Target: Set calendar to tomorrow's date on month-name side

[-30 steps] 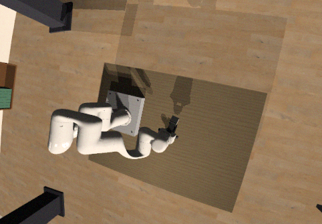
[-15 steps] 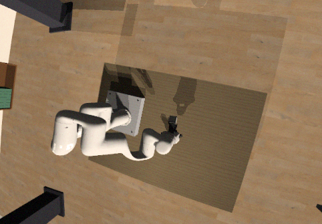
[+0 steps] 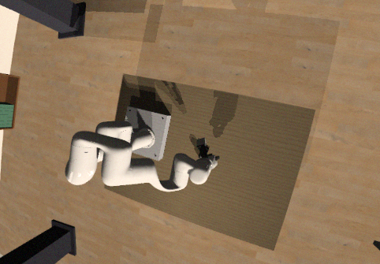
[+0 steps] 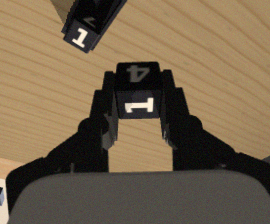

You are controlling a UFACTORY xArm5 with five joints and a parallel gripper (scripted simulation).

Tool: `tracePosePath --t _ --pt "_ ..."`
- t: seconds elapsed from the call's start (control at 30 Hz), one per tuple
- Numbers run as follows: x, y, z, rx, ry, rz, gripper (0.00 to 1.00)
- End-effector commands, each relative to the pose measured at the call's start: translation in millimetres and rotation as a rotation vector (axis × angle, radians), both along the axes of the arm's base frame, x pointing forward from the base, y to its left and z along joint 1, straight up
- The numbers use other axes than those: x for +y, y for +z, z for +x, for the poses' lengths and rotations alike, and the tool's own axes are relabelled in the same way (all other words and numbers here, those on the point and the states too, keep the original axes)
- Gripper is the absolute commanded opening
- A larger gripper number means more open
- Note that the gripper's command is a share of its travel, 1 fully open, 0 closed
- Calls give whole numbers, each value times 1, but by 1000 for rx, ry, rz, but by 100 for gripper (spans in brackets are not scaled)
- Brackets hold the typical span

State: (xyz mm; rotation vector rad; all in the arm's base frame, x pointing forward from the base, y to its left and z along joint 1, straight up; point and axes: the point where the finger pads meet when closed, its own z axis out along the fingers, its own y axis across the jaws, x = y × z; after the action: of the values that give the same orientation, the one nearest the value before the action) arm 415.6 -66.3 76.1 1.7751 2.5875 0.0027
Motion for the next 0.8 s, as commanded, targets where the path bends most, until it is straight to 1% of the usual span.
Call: tracePosePath --t 0.0,0.07,0.1,0.17,0.3,0.37,0.43,0.63,0.67,0.7,0.77 --pt "-3 0 12 1 174 -1 27" --pt "-4 0 14 1 206 -1 27" --pt "-5 0 17 1 253 -1 27" --pt "-5 0 19 1 288 -1 27" --pt "-8 -1 27 1 411 -1 27" --pt "-8 -1 27 1 411 -1 27" --pt "-10 -2 33 1 513 -2 27" --pt "-12 -3 43 1 661 -2 27" --pt "-12 -4 43 1 664 -2 27" --pt "-13 -4 46 1 715 -3 27" --pt "-14 -5 49 1 767 -3 27"
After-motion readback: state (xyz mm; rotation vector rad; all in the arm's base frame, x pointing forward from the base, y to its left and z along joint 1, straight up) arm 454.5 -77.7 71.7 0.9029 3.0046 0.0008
